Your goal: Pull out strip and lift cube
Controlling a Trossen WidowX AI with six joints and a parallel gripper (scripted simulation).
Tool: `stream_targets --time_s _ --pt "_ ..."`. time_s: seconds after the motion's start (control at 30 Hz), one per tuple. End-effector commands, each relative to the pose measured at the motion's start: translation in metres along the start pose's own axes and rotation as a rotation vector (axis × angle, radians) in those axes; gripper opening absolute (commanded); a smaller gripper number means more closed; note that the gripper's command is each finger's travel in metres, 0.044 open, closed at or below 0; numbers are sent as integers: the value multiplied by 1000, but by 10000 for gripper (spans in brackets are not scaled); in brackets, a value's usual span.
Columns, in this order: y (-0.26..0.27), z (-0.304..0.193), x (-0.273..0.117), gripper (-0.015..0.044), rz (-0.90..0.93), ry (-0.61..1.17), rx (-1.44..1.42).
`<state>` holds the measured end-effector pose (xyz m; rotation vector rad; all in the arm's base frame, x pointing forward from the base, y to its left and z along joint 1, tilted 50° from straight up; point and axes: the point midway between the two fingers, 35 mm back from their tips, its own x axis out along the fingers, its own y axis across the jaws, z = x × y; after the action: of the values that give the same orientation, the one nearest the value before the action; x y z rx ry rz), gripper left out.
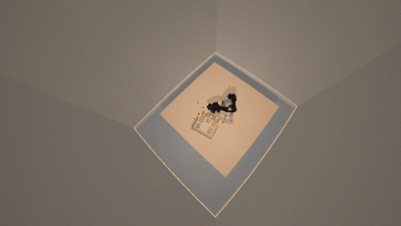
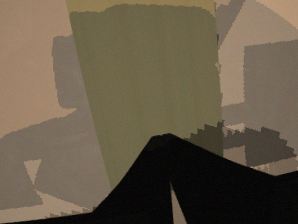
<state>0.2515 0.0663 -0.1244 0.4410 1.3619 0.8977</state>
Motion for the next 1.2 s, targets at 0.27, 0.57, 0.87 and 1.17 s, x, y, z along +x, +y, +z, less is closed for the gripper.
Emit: stream_targets --time_s 0.27,0.57,0.87,1.17 --pt "3 -25 3 0 1 22 4" --pt "3 -38 3 0 1 22 5" --pt "3 -45 2 0 1 22 5" --pt "0 -36 -42 0 -2 22 4"
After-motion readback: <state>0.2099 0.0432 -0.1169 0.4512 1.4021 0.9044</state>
